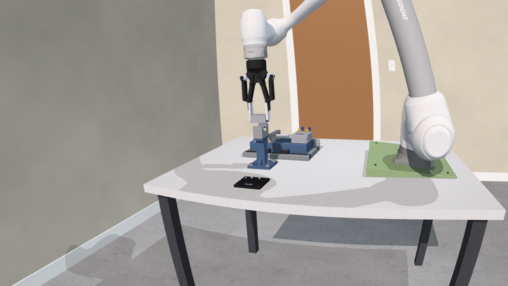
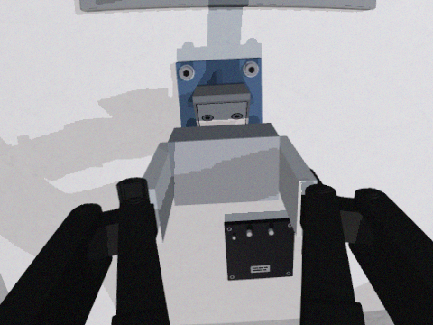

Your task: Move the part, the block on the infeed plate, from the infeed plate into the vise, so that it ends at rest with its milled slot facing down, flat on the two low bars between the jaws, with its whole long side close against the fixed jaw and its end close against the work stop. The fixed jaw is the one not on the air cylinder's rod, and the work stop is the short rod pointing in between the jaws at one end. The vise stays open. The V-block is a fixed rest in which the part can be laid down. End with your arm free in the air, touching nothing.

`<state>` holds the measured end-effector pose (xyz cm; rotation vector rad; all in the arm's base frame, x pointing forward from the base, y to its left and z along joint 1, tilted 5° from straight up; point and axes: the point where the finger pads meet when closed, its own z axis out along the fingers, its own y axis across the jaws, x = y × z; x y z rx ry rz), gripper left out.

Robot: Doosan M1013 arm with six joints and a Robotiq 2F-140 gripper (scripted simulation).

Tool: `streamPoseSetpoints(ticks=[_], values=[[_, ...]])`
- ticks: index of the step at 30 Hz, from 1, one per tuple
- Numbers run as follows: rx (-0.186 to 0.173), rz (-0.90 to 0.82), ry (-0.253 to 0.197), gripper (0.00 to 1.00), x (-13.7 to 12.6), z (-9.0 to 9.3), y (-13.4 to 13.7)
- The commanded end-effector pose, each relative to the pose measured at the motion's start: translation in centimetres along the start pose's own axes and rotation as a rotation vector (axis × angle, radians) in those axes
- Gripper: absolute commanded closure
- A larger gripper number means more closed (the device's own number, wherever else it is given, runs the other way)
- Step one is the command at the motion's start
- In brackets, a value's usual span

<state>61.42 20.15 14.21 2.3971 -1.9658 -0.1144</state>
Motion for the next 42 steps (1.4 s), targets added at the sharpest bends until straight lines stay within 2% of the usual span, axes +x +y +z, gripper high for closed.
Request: streamPoseSetpoints(ticks=[1,20,42], values=[[0.0,0.0,0.0,1.0,0.0,0.0,0.0],[0.0,0.0,0.0,1.0,0.0,-1.2,0.0],[0.0,0.0,0.0,1.0,0.0,-4.1,0.0]])
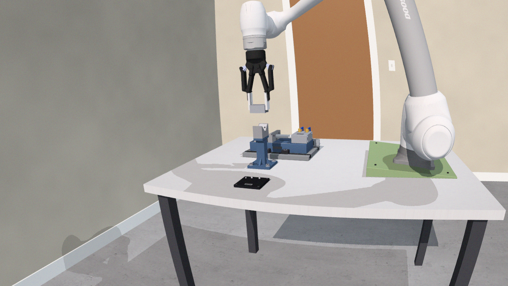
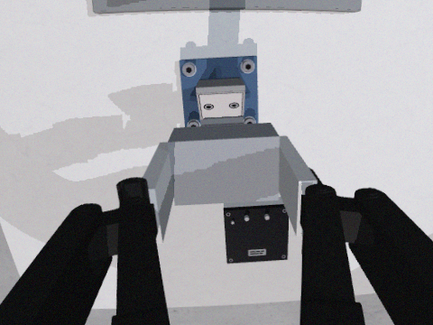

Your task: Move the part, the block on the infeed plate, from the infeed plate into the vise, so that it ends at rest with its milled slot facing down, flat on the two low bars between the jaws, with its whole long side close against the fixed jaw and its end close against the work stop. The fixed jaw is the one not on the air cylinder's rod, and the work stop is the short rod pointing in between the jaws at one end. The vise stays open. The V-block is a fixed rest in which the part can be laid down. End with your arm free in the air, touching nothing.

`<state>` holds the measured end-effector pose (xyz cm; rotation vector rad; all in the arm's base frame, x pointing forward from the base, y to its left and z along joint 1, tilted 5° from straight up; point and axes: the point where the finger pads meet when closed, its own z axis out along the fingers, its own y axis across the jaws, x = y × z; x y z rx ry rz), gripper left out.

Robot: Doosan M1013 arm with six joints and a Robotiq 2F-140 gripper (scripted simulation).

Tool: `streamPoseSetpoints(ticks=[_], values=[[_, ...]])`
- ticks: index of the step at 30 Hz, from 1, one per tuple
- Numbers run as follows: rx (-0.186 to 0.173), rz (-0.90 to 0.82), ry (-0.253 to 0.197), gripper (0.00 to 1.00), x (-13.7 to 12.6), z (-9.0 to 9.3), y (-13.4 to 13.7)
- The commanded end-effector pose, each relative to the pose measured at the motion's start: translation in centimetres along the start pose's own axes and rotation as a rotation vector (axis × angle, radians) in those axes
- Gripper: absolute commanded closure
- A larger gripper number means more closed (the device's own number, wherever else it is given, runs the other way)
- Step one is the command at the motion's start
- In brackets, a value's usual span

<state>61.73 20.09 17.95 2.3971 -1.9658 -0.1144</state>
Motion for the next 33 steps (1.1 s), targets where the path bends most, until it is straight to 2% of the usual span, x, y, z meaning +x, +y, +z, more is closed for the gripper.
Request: streamPoseSetpoints(ticks=[1,10,33], values=[[0.0,0.0,0.0,1.0,0.0,-0.46,0.0],[0.0,0.0,0.0,1.0,0.0,-1.15,0.0],[0.003,-0.003,0.003,1.0,0.13,-1.28,-0.1]])
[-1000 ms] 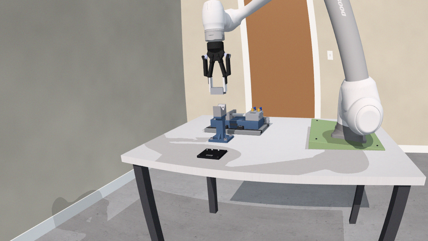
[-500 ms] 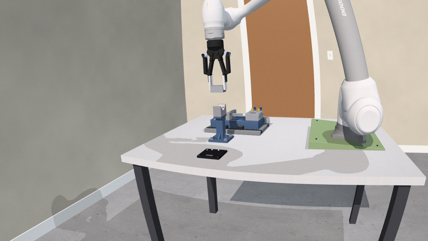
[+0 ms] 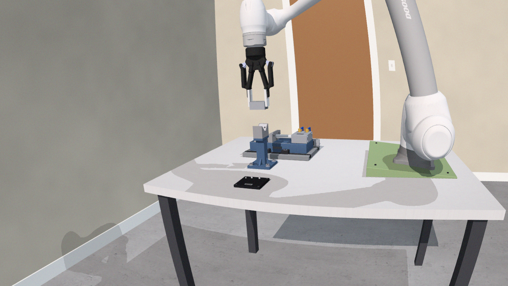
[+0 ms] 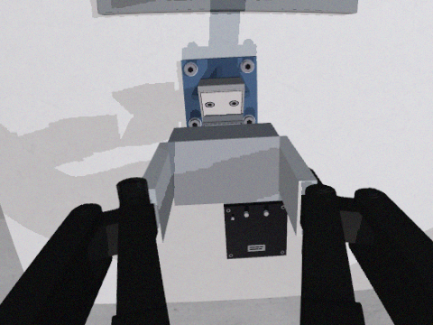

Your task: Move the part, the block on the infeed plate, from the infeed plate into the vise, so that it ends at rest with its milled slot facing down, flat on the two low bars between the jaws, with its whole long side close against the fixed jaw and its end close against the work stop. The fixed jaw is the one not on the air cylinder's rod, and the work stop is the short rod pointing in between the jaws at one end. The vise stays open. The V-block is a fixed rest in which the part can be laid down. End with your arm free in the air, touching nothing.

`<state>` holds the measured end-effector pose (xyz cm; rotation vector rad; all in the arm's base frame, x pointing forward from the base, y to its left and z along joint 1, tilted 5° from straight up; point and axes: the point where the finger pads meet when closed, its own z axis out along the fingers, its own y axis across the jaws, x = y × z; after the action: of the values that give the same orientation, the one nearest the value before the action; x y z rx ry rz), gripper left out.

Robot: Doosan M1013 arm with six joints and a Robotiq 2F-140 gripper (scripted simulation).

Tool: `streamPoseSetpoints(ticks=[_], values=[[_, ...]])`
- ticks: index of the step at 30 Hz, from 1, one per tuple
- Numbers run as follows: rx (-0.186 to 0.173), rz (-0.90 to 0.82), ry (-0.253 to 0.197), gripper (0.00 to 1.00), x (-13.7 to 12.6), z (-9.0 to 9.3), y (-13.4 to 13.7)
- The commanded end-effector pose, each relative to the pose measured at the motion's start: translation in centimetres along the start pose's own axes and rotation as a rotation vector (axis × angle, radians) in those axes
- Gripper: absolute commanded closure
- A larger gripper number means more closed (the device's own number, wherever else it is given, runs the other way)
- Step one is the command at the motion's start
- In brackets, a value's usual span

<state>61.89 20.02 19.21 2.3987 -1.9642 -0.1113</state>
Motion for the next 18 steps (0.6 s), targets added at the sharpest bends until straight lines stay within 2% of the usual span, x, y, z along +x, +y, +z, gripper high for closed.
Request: streamPoseSetpoints(ticks=[1,13,18], values=[[0.003,-0.003,0.003,1.0,0.1,0.0,-0.1],[0.023,-0.024,0.026,1.0,1.0,0.0,-0.8],[0.042,-0.046,0.049,1.0,1.9,-0.1,-1.5]])
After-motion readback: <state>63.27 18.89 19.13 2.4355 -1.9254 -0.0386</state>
